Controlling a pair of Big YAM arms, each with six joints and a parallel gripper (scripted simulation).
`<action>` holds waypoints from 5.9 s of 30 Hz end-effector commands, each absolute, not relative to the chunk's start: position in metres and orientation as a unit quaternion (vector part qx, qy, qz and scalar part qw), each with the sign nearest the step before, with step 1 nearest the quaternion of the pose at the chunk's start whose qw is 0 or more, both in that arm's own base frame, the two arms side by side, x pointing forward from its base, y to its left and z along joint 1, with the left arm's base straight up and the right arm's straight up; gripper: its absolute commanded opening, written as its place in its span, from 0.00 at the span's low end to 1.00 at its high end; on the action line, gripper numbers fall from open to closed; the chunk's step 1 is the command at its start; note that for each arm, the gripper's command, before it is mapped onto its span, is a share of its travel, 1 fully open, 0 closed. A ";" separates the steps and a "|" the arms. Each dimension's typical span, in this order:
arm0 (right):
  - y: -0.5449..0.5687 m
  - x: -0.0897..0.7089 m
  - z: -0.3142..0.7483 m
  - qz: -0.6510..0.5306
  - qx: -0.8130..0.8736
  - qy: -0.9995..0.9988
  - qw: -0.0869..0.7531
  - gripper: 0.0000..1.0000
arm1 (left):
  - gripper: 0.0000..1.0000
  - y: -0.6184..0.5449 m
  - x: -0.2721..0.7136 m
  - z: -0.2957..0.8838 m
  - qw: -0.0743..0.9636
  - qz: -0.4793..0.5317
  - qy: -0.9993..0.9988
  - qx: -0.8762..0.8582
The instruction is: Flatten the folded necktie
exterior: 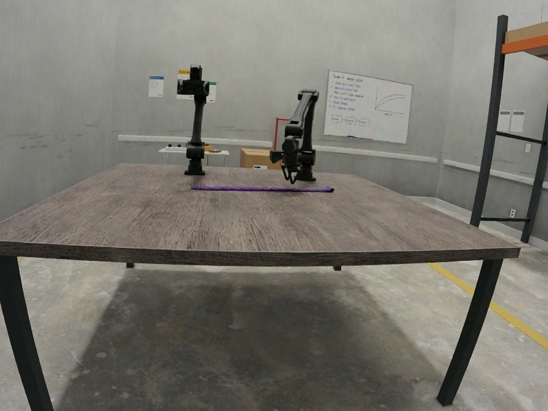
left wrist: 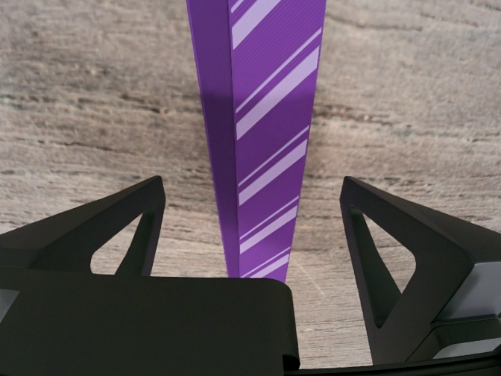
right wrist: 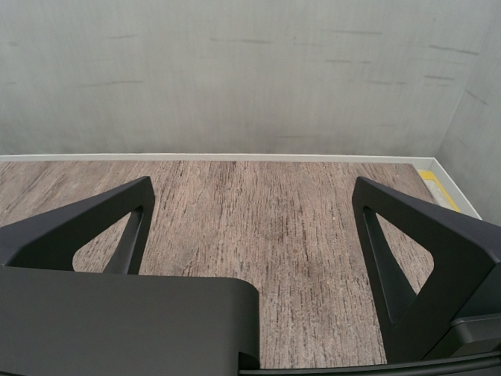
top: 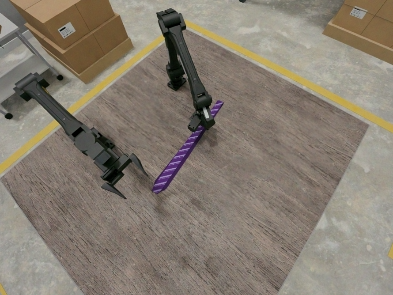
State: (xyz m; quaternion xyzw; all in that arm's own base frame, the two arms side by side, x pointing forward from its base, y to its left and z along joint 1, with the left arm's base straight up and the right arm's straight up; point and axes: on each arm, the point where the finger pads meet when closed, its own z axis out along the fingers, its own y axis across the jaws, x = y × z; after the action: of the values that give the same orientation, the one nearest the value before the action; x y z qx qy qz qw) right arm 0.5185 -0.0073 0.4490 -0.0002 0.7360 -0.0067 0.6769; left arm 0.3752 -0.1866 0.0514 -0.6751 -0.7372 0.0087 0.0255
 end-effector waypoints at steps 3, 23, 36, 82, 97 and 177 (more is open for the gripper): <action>0.000 0.521 0.481 0.001 0.000 0.714 0.700 1.00 | 0.88 -0.199 0.391 0.072 0.000 0.000 -0.738 -0.675; 0.000 0.521 0.481 0.001 0.000 0.714 0.700 1.00 | 0.88 -0.196 0.385 0.073 0.000 0.000 -0.738 -0.675; 0.000 0.521 0.481 0.001 0.000 0.714 0.700 1.00 | 0.88 -0.196 0.385 0.073 0.000 0.000 -0.738 -0.675; 0.000 0.521 0.481 0.001 0.000 0.714 0.700 1.00 | 0.88 -0.184 0.370 0.058 0.000 0.000 -0.738 -0.675; 0.000 0.521 0.481 0.001 0.000 0.714 0.700 1.00 | 0.88 -0.186 0.373 0.057 0.000 0.000 -0.738 -0.675; 0.000 0.521 0.481 0.001 0.000 0.714 0.700 1.00 | 0.88 -0.198 0.397 0.056 0.000 0.000 -0.738 -0.675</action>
State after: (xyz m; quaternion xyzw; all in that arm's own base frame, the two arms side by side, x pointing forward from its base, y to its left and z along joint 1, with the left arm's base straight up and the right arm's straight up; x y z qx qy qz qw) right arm 0.5185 -0.0074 0.4490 -0.0001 0.7360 -0.0068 0.6769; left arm 0.3722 -0.1855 0.0384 -0.6751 -0.7372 0.0090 0.0266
